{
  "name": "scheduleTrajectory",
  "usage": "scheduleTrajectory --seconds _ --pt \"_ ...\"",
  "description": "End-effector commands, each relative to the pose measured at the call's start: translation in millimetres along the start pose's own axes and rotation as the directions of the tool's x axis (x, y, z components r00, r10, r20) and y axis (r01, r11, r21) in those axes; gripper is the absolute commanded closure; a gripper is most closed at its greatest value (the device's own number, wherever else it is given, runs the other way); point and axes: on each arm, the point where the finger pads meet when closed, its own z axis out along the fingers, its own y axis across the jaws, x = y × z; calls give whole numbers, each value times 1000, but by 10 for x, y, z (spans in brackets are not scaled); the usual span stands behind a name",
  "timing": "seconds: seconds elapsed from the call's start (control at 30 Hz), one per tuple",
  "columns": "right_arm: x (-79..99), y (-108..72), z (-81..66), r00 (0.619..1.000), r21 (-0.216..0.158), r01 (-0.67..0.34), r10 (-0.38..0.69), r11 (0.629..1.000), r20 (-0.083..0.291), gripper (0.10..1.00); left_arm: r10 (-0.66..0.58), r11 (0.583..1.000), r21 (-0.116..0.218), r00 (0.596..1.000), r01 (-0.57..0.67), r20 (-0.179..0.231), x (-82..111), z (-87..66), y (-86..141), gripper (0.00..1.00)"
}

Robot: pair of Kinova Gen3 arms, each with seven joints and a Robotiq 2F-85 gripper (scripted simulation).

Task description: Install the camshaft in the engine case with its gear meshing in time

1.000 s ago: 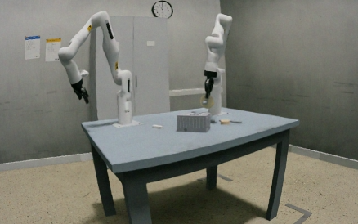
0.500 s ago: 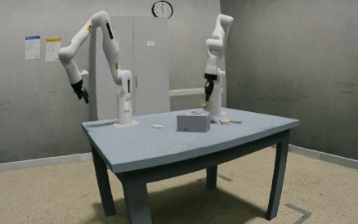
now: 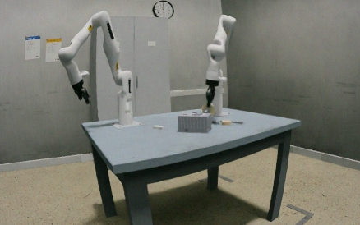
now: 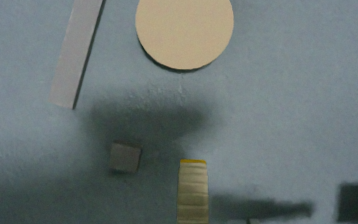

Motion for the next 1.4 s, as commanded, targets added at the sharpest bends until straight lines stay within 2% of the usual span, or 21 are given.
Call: scheduleTrajectory --seconds 0.0,0.3,1.37 --pt "0 -2 -6 1000 0 0 0 1000 2 99 0 1000 -2 1000 0 -1 15 71 4 831" --pt "0 -2 -6 1000 0 0 0 1000 2 99 0 1000 -2 1000 0 -1 31 162 1 831" --pt "0 -2 -6 1000 0 0 0 1000 2 99 0 1000 -2 1000 0 -1 32 166 1 831"
